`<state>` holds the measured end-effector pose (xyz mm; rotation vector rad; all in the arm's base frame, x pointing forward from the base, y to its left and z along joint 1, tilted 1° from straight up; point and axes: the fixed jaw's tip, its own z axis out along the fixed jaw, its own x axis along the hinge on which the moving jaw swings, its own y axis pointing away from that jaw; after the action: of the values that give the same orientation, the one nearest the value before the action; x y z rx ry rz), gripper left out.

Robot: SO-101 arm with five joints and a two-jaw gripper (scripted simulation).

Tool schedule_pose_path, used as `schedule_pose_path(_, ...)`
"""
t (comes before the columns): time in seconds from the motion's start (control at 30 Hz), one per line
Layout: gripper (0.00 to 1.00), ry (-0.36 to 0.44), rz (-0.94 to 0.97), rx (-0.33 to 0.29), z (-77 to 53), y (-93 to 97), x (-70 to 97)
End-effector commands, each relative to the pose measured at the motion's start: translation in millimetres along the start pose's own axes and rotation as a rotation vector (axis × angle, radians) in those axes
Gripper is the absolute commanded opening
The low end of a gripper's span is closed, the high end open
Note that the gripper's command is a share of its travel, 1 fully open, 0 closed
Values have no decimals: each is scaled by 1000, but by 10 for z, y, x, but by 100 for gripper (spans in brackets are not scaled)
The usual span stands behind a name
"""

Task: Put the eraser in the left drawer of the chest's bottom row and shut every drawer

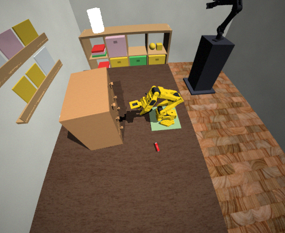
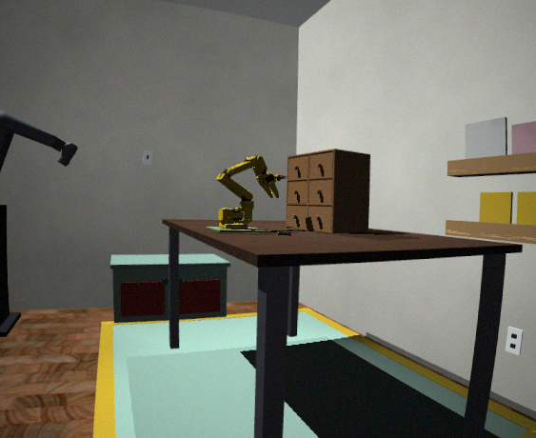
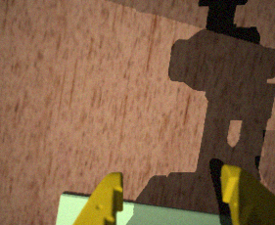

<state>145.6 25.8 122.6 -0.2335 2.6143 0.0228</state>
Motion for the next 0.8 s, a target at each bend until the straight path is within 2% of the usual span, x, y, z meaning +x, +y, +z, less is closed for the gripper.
schedule_pose_path(0.0, 21, -18, 20, 5, -31, -17, -24)
schedule_pose_path(0.43, 21, -18, 20, 5, -31, -17, -24)
schedule_pose_path(0.77, 34, 211, 146, 55, 40, -213, 220)
